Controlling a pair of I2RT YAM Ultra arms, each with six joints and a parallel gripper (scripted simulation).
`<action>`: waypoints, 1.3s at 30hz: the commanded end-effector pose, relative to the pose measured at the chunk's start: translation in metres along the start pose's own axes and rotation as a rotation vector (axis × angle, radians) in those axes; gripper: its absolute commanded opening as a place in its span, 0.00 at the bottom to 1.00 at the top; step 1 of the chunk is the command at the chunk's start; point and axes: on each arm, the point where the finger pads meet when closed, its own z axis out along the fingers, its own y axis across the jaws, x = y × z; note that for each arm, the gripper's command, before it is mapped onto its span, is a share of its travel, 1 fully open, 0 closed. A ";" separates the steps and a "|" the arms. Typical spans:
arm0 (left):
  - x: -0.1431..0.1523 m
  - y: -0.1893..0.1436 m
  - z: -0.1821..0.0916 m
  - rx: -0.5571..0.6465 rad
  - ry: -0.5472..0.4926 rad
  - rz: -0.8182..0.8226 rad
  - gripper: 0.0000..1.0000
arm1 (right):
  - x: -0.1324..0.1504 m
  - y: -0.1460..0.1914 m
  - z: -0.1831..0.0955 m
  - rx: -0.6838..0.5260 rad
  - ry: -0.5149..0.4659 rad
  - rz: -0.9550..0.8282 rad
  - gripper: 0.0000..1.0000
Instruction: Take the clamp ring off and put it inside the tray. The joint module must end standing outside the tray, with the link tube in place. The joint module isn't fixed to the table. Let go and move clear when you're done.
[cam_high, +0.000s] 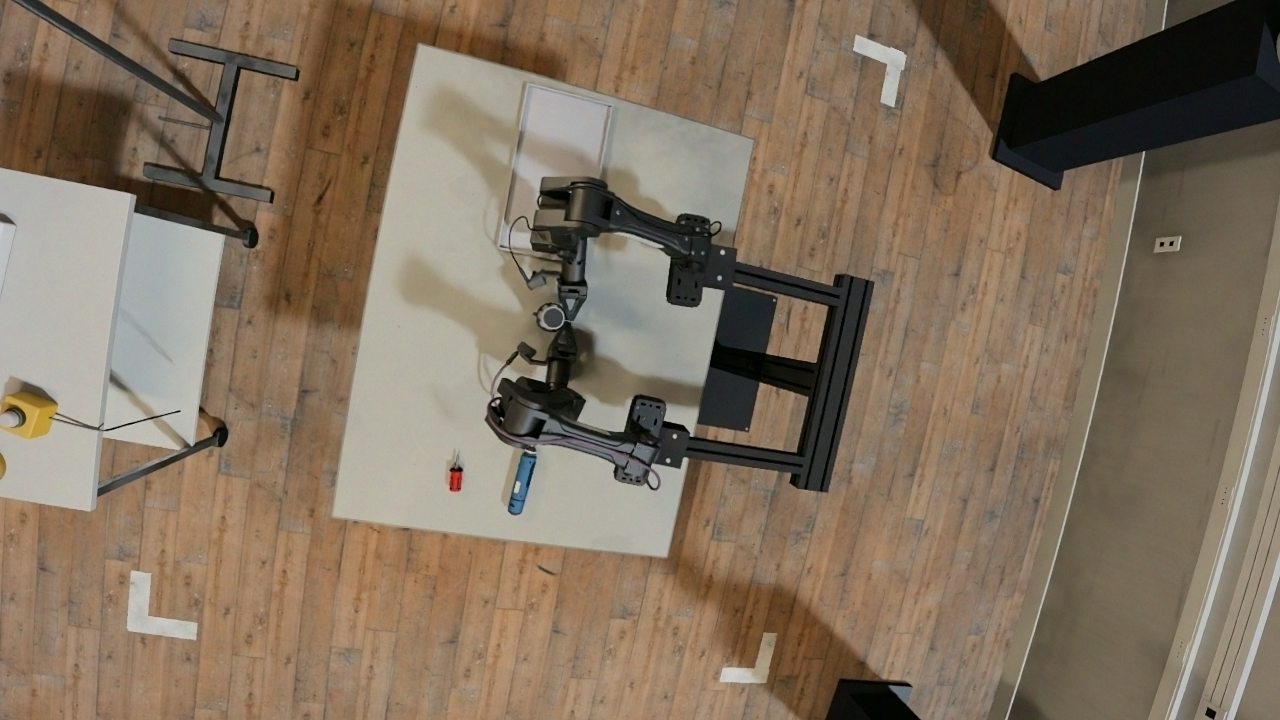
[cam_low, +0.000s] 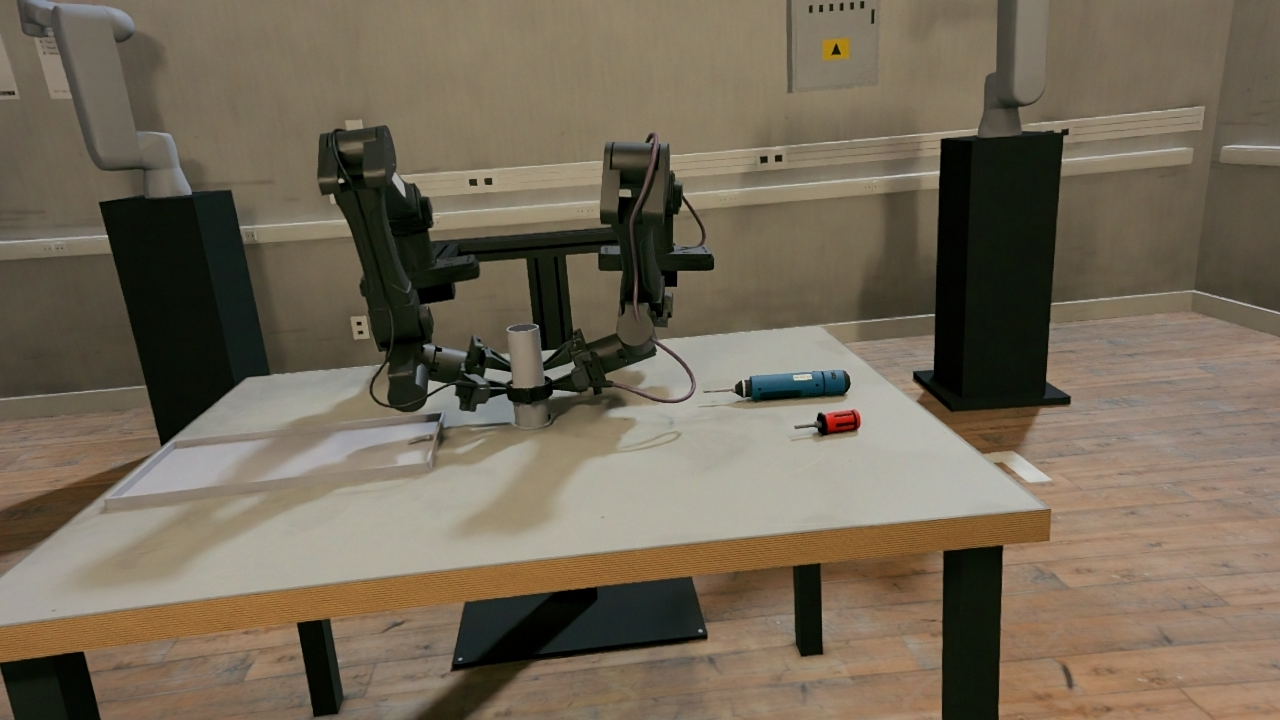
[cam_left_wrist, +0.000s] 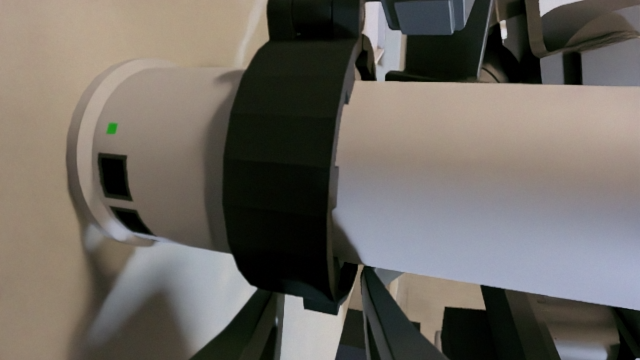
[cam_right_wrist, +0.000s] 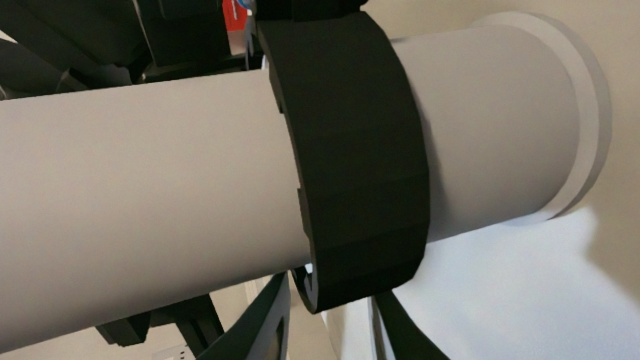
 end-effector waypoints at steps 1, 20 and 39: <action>0.020 -0.002 -0.002 0.010 0.033 -0.039 0.30 | -0.013 0.003 -0.002 -0.021 -0.020 -0.027 0.30; 0.017 -0.004 -0.003 0.014 0.028 -0.025 0.30 | -0.013 0.003 -0.002 -0.021 -0.020 -0.027 0.30; 0.013 -0.008 -0.003 0.018 0.023 -0.010 0.30 | -0.013 0.003 -0.002 -0.021 -0.020 -0.027 0.30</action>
